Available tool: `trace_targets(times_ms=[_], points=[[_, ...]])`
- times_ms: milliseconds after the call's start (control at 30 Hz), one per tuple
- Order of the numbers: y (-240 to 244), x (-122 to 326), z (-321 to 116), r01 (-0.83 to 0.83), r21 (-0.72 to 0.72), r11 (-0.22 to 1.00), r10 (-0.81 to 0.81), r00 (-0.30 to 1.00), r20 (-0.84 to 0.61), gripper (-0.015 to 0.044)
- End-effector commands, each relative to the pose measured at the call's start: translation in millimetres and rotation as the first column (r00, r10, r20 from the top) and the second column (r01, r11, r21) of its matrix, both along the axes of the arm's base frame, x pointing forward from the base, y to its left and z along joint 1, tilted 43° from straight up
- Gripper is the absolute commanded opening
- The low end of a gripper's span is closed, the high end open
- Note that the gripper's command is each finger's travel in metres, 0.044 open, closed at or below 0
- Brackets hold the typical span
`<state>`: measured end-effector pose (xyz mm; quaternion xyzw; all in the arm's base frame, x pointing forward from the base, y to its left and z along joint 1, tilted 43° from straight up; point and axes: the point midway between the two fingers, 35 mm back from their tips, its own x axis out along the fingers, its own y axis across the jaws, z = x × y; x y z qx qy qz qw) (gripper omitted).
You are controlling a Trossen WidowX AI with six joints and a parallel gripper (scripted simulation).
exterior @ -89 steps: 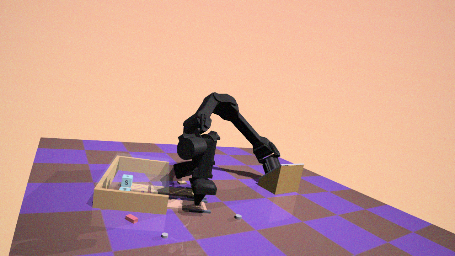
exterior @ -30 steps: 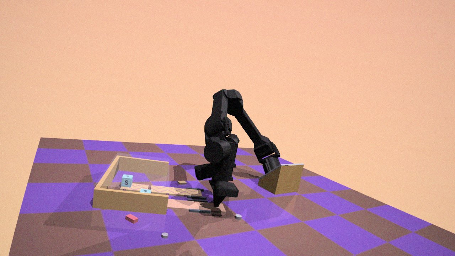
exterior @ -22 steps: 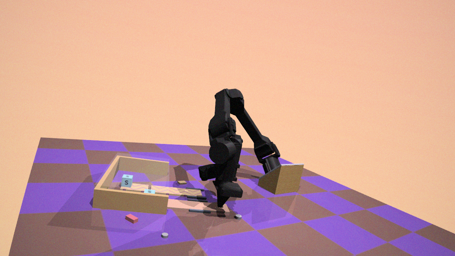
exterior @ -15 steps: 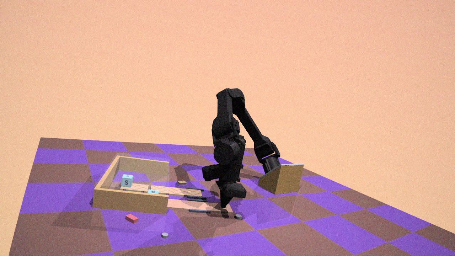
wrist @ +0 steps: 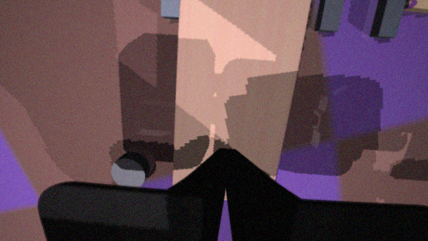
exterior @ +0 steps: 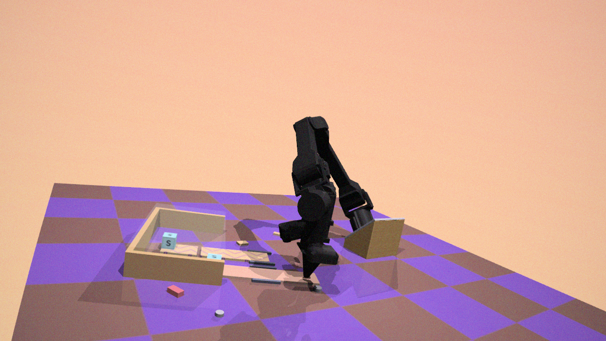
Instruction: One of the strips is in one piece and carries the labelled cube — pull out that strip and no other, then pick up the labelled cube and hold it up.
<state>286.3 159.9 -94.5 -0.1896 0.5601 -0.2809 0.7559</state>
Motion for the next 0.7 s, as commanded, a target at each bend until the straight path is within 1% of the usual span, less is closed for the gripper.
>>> trace_targets(times_ms=[0,667], points=[[-4,-12,-5,0.01,-0.002,1.0,-0.01,1.0,-0.022,0.0],[-2,-41,-14,0.01,-0.001,1.0,-0.01,1.0,-0.024,0.0]])
